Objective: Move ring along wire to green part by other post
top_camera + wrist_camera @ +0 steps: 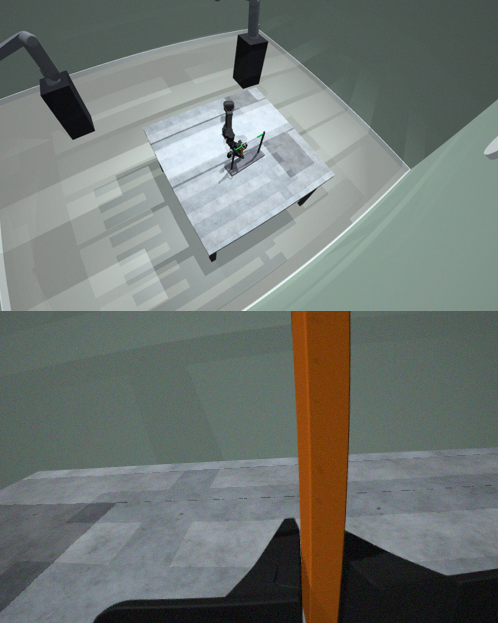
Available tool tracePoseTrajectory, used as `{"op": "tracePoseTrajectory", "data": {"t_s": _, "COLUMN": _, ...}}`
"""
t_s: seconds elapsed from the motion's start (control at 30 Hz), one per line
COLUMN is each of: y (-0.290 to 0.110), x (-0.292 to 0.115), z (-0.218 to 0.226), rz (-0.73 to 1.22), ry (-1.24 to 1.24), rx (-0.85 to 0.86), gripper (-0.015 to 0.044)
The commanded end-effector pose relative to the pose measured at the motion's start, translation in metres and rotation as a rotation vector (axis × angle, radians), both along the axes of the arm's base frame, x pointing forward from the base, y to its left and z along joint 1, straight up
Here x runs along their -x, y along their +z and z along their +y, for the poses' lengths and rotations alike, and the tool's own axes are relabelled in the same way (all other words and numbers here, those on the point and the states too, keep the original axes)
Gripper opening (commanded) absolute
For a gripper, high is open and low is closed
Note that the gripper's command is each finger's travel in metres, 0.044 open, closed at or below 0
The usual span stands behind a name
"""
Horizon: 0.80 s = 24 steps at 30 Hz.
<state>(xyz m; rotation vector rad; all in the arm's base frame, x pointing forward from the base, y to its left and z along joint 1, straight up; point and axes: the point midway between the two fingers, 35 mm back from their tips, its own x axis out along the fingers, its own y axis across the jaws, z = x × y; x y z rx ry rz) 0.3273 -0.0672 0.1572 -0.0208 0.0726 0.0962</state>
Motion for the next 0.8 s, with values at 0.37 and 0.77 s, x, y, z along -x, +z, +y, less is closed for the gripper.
{"op": "tracePoseTrajectory", "data": {"t_s": 0.37, "y": -0.001, "x": 0.002, "z": 0.017, "rz": 0.006, "ry": -0.011, "rx": -0.021, "gripper": -0.0150}}
{"op": "tracePoseTrajectory", "data": {"t_s": 0.77, "y": -0.001, "x": 0.004, "z": 0.034, "rz": 0.010, "ry": -0.035, "rx": -0.056, "gripper": -0.0150}}
